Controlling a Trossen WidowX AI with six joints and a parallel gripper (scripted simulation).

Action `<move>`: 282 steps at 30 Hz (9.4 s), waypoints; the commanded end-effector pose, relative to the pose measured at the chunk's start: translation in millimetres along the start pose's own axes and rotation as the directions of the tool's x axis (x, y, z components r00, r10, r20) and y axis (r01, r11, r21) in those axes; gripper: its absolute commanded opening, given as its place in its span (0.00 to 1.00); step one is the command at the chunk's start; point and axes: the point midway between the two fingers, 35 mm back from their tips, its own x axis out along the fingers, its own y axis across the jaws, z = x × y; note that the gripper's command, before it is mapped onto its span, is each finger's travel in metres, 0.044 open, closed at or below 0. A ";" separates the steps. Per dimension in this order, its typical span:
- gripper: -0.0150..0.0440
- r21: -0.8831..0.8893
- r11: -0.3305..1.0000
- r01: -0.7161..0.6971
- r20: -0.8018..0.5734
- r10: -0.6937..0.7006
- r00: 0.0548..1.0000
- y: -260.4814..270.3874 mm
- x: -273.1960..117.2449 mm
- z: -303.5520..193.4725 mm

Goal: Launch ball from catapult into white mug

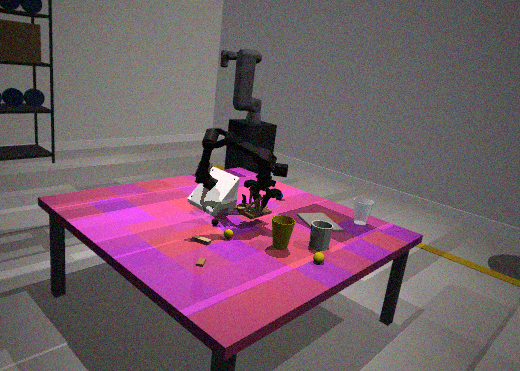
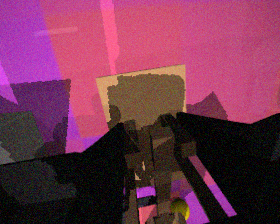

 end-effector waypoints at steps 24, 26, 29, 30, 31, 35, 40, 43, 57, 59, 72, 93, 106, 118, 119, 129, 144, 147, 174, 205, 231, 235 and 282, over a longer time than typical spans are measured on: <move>0.25 0.488 0.873 0.006 0.000 -0.007 1.000 -27.5 6.1 17.0; 0.25 0.488 0.873 0.006 0.001 -0.007 1.000 -27.9 9.4 17.0; 0.25 0.488 0.873 0.006 0.001 -0.007 1.000 -28.3 14.4 16.9; 0.25 0.488 0.873 0.006 0.001 -0.007 1.000 -28.4 16.0 16.9; 0.25 0.488 0.873 0.006 0.000 -0.007 1.000 -28.6 17.7 16.8; 0.25 0.488 0.873 0.006 0.000 -0.007 1.000 -29.0 24.3 16.6; 0.25 0.488 0.873 0.007 0.000 -0.007 1.000 -29.3 32.5 16.3; 0.25 0.488 0.873 0.007 -0.001 -0.007 1.000 -29.3 37.4 16.1; 0.30 0.496 0.869 -0.003 0.005 0.001 1.000 -28.9 44.8 14.6; 0.39 0.496 0.869 -0.003 0.005 0.001 1.000 -28.9 44.8 14.6; 0.97 0.495 0.869 -0.003 0.006 0.000 1.000 -30.4 34.6 15.4; 1.00 0.492 0.871 0.005 0.002 -0.007 1.000 -28.1 -40.6 16.7; 1.00 0.492 0.870 0.006 0.001 -0.007 1.000 -28.5 3.0 16.4; 1.00 0.492 0.870 0.006 0.000 -0.007 1.000 -29.2 22.8 16.5; 1.00 0.492 0.870 0.006 0.000 -0.007 1.000 -29.2 24.4 16.4; 1.00 0.492 0.870 0.007 -0.001 -0.007 1.000 -28.7 40.6 16.0; 0.73 0.499 0.867 0.005 0.004 -0.008 1.000 -29.2 45.5 15.0; 0.60 0.499 0.867 0.005 0.004 -0.008 1.000 -29.2 45.5 15.0; 0.25 0.722 0.691 0.001 0.005 -0.007 1.000 -29.3 -3.5 15.8; 0.25 0.995 0.096 0.002 -0.001 -0.007 1.000 -45.1 1.0 -5.0; 0.25 0.995 0.096 0.003 -0.003 -0.008 1.000 -45.7 43.8 -5.5; 0.25 0.996 0.088 -0.001 0.001 -0.001 1.000 -45.3 44.8 -7.0; 1.00 0.996 0.092 0.002 -0.001 -0.007 1.000 -43.9 -4.1 -5.9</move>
